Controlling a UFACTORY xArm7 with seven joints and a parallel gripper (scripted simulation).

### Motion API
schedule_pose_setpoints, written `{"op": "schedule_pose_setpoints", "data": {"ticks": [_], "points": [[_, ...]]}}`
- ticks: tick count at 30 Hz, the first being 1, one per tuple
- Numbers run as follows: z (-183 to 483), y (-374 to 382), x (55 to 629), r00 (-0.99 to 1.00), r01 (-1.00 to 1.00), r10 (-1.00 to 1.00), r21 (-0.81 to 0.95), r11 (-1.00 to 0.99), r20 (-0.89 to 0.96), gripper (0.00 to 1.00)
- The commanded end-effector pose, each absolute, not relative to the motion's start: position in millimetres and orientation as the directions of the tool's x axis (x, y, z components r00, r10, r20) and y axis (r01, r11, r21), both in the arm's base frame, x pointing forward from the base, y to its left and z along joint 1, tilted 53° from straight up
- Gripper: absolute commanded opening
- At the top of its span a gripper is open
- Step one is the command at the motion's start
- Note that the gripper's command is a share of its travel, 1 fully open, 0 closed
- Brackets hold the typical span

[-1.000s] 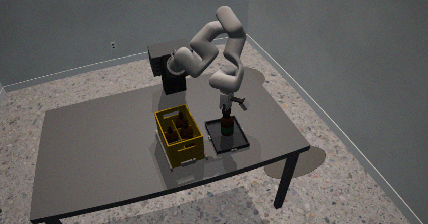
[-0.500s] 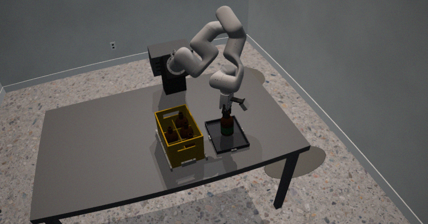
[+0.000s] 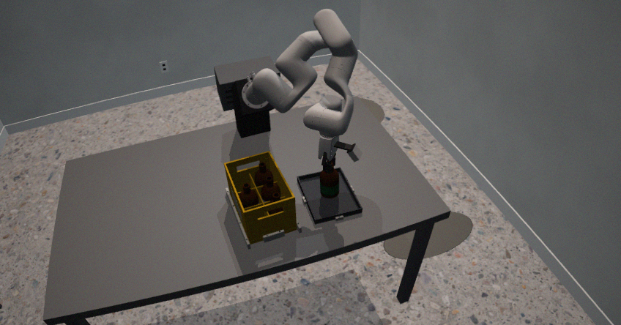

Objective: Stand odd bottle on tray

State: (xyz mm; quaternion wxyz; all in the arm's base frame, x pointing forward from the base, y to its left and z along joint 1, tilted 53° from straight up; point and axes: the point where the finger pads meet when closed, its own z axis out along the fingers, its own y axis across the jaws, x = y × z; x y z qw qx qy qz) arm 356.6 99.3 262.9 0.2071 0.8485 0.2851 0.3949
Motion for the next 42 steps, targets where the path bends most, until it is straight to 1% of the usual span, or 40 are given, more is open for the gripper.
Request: {"op": "schedule_pose_setpoints", "data": {"ticks": [1,42], "points": [[263,100,358,0.524,0.32,0.648,0.577,-0.752,0.553,0.0],[255,98,368,0.524,0.32,0.648,0.577,-0.752,0.553,0.0]]}}
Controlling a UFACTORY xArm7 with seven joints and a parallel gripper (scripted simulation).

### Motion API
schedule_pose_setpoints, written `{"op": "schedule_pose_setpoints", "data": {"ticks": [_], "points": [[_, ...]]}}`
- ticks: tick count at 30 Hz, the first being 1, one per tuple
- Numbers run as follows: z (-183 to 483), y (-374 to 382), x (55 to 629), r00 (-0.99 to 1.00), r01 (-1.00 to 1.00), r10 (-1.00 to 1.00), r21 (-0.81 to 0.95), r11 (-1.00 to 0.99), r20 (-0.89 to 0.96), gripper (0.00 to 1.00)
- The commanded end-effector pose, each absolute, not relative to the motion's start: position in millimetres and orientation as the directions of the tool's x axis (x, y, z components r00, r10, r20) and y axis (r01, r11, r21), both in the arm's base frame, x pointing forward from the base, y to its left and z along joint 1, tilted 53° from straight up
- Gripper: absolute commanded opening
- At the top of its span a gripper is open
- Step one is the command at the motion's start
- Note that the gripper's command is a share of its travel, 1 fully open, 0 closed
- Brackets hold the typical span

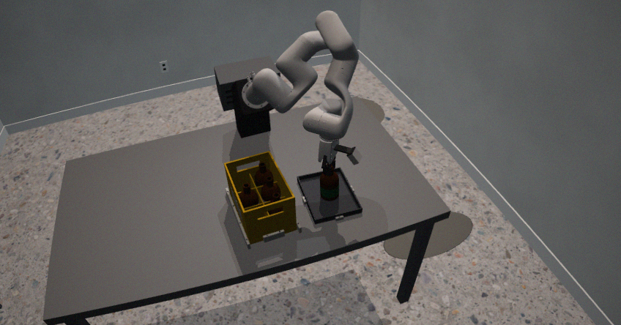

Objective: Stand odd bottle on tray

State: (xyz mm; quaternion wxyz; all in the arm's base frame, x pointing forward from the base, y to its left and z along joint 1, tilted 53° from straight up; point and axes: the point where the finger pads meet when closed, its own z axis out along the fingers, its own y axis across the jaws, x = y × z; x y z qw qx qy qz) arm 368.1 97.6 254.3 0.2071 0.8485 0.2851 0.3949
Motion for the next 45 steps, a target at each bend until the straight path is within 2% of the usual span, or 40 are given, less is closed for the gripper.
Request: {"op": "schedule_pose_setpoints", "data": {"ticks": [1,20,21,45], "points": [[255.0,98.1,368.4,0.524,0.32,0.648,0.577,-0.752,0.553,0.0],[254.9,98.1,368.5,0.524,0.32,0.648,0.577,-0.752,0.553,0.0],[254.9,98.1,368.5,0.524,0.32,0.648,0.577,-0.752,0.553,1.0],[254.9,98.1,368.5,0.524,0.32,0.648,0.577,-0.752,0.553,1.0]]}}
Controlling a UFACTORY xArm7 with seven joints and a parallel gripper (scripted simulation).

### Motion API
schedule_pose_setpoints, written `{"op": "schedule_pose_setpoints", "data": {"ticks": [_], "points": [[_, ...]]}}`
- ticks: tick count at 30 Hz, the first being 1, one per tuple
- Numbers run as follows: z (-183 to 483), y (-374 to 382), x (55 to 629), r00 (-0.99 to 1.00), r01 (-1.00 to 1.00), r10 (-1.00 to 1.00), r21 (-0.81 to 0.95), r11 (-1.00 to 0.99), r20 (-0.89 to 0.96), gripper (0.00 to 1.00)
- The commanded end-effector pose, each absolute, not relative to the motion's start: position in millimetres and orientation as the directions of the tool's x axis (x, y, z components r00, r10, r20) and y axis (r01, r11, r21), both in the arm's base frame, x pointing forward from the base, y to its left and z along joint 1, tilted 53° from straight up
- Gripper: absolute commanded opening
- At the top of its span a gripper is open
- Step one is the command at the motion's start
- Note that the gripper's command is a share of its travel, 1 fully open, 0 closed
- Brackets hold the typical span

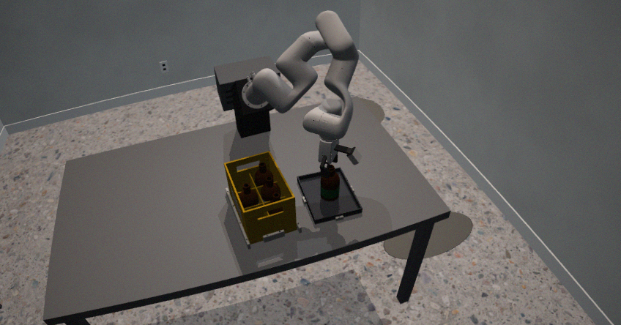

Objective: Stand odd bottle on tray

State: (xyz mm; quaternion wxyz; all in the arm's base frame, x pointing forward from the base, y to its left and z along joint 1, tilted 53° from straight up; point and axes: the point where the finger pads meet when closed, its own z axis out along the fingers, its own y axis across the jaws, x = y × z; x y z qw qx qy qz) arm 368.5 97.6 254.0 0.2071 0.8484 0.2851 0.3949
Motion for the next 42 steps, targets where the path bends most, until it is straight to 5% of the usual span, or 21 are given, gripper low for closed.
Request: {"op": "schedule_pose_setpoints", "data": {"ticks": [1,42], "points": [[255,98,368,0.524,0.32,0.648,0.577,-0.752,0.553,1.0],[267,101,353,0.524,0.32,0.648,0.577,-0.752,0.553,1.0]]}}
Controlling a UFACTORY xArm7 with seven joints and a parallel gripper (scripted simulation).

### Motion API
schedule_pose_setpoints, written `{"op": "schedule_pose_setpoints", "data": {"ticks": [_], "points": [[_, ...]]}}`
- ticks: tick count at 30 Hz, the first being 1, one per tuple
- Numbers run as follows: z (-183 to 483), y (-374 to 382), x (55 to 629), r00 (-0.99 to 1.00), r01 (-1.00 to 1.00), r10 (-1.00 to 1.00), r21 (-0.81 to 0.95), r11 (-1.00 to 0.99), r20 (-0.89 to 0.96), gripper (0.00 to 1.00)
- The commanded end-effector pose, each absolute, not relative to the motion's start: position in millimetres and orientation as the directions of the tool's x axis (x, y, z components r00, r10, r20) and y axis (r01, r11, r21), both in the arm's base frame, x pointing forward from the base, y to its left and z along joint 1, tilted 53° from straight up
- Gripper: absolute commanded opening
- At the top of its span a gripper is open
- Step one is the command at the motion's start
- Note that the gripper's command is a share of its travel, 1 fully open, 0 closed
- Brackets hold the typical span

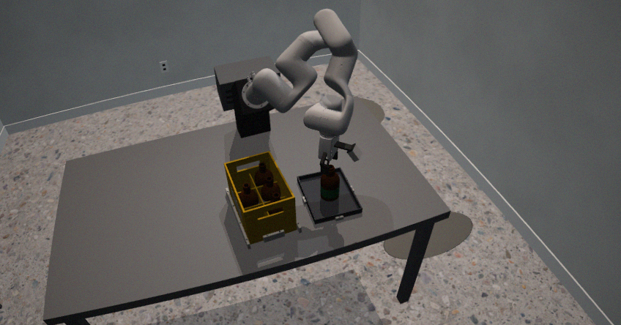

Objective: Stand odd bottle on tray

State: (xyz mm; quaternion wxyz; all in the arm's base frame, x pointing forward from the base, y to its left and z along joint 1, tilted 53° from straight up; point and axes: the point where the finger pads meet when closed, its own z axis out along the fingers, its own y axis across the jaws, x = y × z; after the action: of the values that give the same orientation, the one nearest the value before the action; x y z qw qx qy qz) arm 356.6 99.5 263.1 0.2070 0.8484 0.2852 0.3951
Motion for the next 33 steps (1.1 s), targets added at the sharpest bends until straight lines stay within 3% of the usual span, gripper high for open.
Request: {"op": "schedule_pose_setpoints", "data": {"ticks": [1,33], "points": [[267,101,353,0.524,0.32,0.648,0.577,-0.752,0.553,1.0],[306,109,302,0.524,0.32,0.648,0.577,-0.752,0.553,1.0]]}}
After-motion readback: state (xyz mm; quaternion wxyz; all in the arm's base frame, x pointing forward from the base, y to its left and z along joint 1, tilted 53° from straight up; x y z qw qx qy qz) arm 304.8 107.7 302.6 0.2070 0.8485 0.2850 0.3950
